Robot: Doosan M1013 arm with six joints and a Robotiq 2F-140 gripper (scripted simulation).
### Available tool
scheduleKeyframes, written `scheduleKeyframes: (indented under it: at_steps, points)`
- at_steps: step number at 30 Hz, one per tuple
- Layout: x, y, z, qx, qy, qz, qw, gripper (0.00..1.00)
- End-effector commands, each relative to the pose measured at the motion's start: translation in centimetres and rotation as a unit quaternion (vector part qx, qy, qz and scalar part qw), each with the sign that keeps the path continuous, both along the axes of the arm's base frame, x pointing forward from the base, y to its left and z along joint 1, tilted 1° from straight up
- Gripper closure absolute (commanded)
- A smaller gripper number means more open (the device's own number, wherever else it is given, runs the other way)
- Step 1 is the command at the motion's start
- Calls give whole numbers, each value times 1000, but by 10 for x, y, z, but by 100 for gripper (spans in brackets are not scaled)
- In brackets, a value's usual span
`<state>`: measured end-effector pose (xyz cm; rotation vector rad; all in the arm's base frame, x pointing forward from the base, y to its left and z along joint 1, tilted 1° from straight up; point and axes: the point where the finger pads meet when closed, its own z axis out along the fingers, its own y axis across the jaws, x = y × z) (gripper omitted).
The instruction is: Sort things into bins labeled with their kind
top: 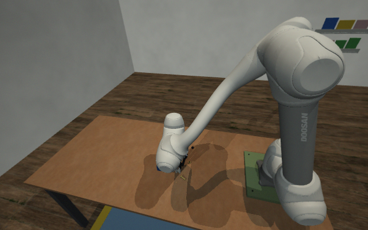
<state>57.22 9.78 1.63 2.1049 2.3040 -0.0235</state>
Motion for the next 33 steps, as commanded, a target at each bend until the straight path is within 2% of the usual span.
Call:
scheduleKeyframes:
  at_steps: [1,23,33]
  points:
    - [0,0,0,0,0,0,1000,93]
    - [0,0,0,0,0,0,1000,93]
    - [0,1,27,0,0,0,1000,93]
